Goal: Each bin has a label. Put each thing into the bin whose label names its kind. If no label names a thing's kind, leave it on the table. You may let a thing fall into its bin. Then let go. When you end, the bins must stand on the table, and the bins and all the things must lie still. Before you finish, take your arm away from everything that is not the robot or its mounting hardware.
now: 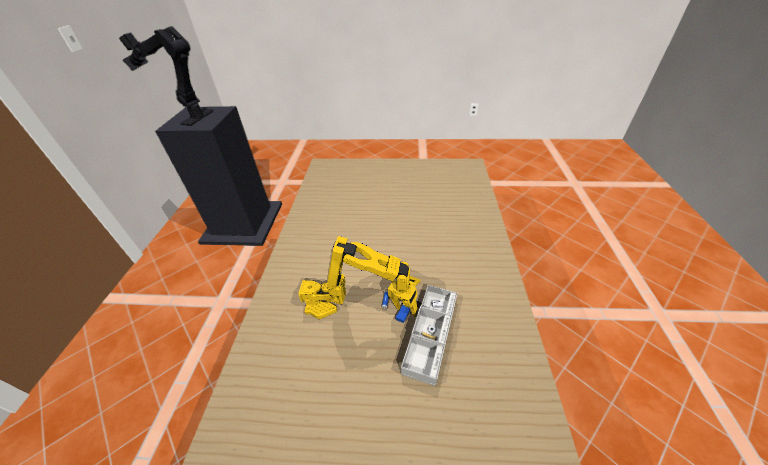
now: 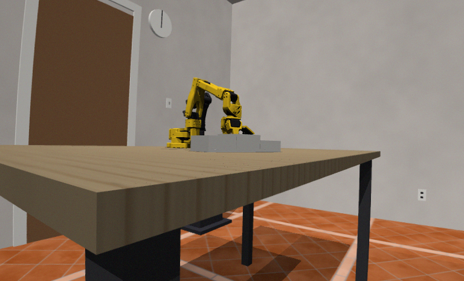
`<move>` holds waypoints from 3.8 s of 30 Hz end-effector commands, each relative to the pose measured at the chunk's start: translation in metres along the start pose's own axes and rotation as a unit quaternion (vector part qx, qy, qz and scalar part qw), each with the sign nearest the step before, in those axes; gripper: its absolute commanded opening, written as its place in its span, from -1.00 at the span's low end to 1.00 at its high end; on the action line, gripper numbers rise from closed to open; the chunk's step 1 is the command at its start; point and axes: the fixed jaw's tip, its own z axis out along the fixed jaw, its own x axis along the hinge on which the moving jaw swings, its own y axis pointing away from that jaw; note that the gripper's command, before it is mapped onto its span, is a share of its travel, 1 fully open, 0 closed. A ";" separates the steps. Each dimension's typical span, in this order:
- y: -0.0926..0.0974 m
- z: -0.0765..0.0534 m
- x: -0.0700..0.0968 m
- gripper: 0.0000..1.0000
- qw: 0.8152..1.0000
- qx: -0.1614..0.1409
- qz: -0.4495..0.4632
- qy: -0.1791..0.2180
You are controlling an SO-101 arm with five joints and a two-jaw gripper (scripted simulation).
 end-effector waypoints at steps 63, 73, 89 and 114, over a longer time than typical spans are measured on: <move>-0.003 -0.002 0.000 -1.00 1.000 0.010 -0.002 -0.004; -0.003 -0.003 0.000 -1.00 1.000 0.010 -0.002 -0.004; -0.007 -0.032 0.000 -1.00 1.000 0.010 -0.002 -0.004; -0.011 -0.053 -0.003 -1.00 1.000 0.012 0.029 -0.005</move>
